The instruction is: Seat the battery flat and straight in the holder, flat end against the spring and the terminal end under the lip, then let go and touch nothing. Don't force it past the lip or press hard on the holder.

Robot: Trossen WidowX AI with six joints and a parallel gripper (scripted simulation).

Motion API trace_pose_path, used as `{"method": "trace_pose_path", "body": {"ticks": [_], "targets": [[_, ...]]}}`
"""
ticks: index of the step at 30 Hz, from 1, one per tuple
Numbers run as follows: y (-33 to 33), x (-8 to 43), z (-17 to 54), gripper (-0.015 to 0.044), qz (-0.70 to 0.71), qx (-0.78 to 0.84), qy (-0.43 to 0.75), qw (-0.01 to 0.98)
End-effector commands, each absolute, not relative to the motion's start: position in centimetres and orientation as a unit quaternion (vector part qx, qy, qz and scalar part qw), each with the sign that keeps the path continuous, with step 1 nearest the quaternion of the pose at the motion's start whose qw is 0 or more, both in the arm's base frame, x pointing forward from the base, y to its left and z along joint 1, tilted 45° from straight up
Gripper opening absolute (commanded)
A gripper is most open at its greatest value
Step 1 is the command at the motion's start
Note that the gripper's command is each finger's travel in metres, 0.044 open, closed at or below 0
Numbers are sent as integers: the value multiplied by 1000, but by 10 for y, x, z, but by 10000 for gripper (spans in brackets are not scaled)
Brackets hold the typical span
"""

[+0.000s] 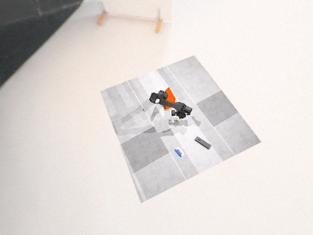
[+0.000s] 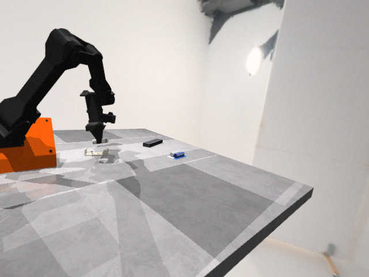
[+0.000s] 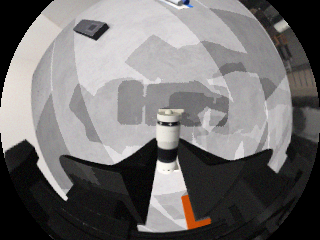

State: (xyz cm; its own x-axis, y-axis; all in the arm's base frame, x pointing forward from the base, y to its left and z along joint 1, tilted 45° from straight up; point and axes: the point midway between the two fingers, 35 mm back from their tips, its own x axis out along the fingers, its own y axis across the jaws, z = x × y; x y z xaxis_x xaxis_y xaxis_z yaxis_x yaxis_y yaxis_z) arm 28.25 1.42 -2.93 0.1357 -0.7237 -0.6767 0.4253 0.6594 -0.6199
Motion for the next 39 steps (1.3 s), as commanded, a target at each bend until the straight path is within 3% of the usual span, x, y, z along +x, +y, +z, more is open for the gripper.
{"method": "trace_pose_path", "body": {"ticks": [1,39], "targets": [[8,281,-32,64,-384,-152,516,751],[-6,276,-50,64,-347,-196,426,812]]}}
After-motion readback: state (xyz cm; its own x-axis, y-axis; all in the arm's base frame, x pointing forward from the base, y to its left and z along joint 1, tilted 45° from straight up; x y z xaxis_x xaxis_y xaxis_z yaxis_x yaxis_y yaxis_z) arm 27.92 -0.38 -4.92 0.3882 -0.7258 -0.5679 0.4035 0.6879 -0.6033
